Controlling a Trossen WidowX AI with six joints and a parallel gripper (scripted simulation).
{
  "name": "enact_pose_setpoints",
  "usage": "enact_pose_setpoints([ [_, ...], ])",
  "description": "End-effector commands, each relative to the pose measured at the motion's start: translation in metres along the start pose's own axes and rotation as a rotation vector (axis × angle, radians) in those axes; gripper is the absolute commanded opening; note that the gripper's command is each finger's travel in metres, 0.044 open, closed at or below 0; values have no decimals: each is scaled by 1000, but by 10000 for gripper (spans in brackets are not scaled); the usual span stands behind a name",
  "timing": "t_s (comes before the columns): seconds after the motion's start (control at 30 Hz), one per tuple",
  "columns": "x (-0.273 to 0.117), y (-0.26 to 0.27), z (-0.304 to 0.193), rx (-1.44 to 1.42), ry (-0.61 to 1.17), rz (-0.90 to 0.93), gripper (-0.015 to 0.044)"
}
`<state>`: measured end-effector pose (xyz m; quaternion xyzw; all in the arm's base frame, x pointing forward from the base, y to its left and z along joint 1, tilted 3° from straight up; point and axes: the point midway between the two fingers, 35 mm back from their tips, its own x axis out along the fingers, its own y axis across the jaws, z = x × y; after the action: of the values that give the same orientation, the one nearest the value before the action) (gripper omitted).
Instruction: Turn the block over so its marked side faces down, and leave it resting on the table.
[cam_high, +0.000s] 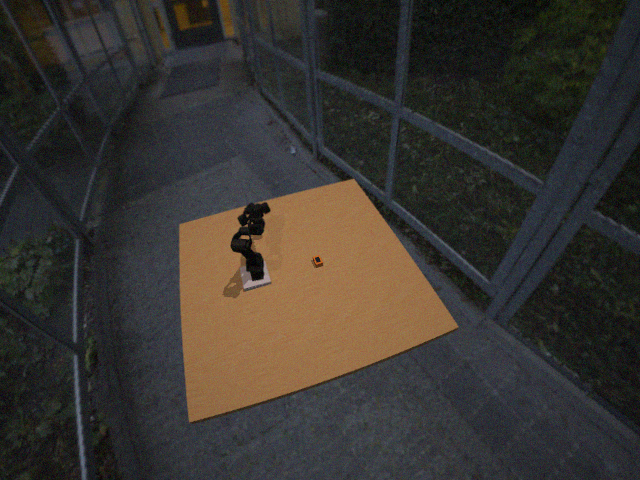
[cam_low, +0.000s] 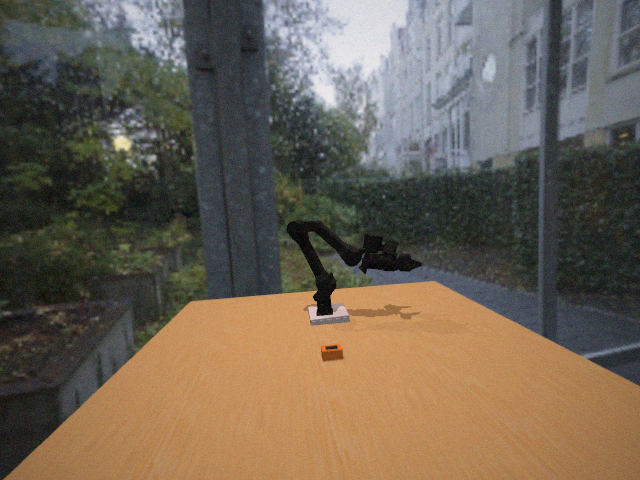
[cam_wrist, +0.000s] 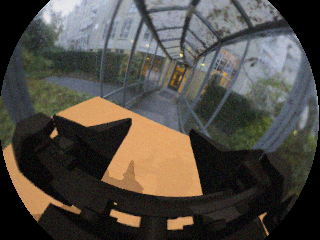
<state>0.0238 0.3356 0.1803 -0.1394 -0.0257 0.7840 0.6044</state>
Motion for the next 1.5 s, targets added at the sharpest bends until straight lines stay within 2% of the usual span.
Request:
enact_pose_setpoints([
  [0.0,0,-3,-1,6,8,-7,426],
  [0.17,-8,-72,-32,175,206,-192,440],
  [0.3,-34,-130,-63,344,377,-364,440],
  [0.47,-89,-187,-101,575,574,-577,440],
  [0.63,-161,-222,-133,819,751,-774,440],
  [0.83,-251,-233,-160,1110,941,-965,440],
  [1.07,-351,-209,-172,1463,1133,-1128,440],
  [1.33,-360,-204,-173,1497,1150,-1140,440],
  [1.47,-355,-199,-204,1497,1151,-1140,440],
])
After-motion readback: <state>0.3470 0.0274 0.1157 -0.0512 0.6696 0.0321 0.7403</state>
